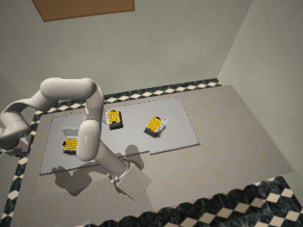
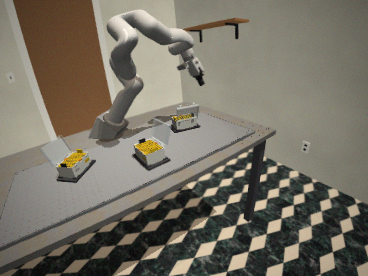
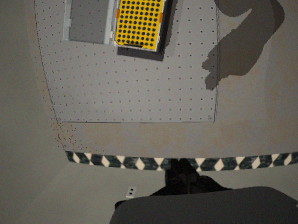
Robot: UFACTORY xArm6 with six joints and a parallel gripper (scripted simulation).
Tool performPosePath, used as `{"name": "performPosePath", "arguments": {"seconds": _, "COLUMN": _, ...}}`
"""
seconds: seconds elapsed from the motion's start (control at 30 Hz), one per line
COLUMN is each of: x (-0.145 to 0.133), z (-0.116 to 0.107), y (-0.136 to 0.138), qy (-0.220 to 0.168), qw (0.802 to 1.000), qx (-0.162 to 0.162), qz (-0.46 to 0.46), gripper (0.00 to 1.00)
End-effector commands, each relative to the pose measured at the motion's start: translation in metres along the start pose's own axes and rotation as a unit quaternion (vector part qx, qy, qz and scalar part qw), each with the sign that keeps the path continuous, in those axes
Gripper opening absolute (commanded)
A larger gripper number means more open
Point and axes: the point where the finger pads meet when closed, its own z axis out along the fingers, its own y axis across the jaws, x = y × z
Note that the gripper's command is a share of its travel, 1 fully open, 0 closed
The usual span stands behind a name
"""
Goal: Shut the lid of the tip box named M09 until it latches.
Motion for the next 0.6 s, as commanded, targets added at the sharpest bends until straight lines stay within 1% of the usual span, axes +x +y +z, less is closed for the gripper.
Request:
{"name": "performPosePath", "arguments": {"seconds": 0.0, "x": 0.011, "z": -0.013, "y": 0.005, "qy": -0.026, "qw": 0.996, "qx": 0.016, "qz": 0.086, "gripper": 0.00}}
{"name": "performPosePath", "arguments": {"seconds": 0.03, "x": 0.011, "z": -0.013, "y": 0.005, "qy": -0.026, "qw": 0.996, "qx": 0.016, "qz": 0.087, "gripper": 0.00}}
{"name": "performPosePath", "arguments": {"seconds": 0.13, "x": 0.020, "z": -0.020, "y": 0.008, "qy": -0.040, "qw": 0.990, "qx": 0.017, "qz": 0.135, "gripper": 0.00}}
{"name": "performPosePath", "arguments": {"seconds": 0.2, "x": 0.020, "z": -0.020, "y": 0.008, "qy": -0.040, "qw": 0.990, "qx": 0.017, "qz": 0.135, "gripper": 0.00}}
{"name": "performPosePath", "arguments": {"seconds": 0.37, "x": 0.029, "z": -0.027, "y": 0.011, "qy": -0.064, "qw": 0.975, "qx": 0.015, "qz": 0.213, "gripper": 0.00}}
{"name": "performPosePath", "arguments": {"seconds": 0.57, "x": 0.029, "z": -0.027, "y": 0.011, "qy": -0.066, "qw": 0.973, "qx": 0.014, "qz": 0.220, "gripper": 0.00}}
